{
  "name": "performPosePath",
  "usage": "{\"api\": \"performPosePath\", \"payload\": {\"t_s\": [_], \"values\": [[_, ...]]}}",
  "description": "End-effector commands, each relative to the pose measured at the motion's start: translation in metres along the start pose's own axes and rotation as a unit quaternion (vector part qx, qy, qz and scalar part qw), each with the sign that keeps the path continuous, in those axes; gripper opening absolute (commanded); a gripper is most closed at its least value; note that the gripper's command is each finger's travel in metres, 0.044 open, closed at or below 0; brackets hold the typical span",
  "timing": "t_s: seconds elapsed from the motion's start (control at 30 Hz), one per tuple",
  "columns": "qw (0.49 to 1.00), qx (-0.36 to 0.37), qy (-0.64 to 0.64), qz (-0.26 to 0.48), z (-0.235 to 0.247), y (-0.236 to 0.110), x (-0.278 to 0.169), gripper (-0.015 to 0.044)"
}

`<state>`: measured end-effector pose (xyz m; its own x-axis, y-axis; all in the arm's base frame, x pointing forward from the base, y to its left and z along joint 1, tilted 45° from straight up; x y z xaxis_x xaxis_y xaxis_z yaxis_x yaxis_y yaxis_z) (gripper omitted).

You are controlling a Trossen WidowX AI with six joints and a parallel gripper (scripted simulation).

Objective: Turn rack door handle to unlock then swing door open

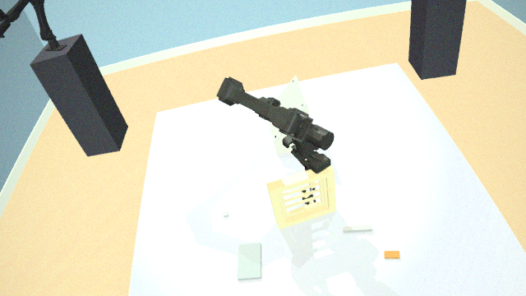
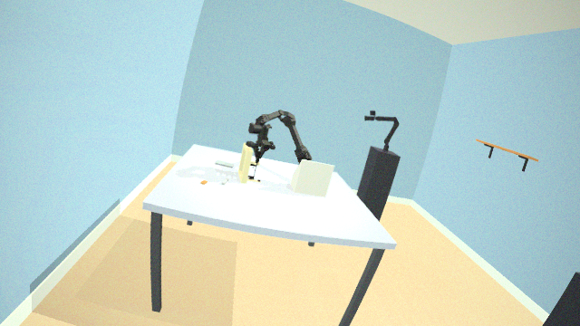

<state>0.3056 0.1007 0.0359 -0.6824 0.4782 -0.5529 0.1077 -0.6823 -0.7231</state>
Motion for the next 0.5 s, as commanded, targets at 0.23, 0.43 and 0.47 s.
{"api": "performPosePath", "payload": {"t_s": [0.23, 0.43, 0.47], "values": [[1.0, 0.002, -0.014, 0.005, 0.0005, 0.0009, -0.0021, 0.0169], [1.0, 0.002, -0.01, 0.005, 0.0005, 0.0009, -0.0021, 0.0283], [1.0, 0.002, 0.003, 0.005, 0.0005, 0.0009, -0.0021, 0.0283]]}}
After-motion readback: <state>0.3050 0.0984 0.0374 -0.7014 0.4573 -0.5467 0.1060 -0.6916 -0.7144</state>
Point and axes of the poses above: the point midway between the two fingers, 35 mm back from their tips, its own y axis out along the fingers, its own z axis across the jaws, x = y × z, the point moved 1 cm from there along -y, back along the fingers, and after that the axes turned 14 degrees about -y, right-handed, at the moved point
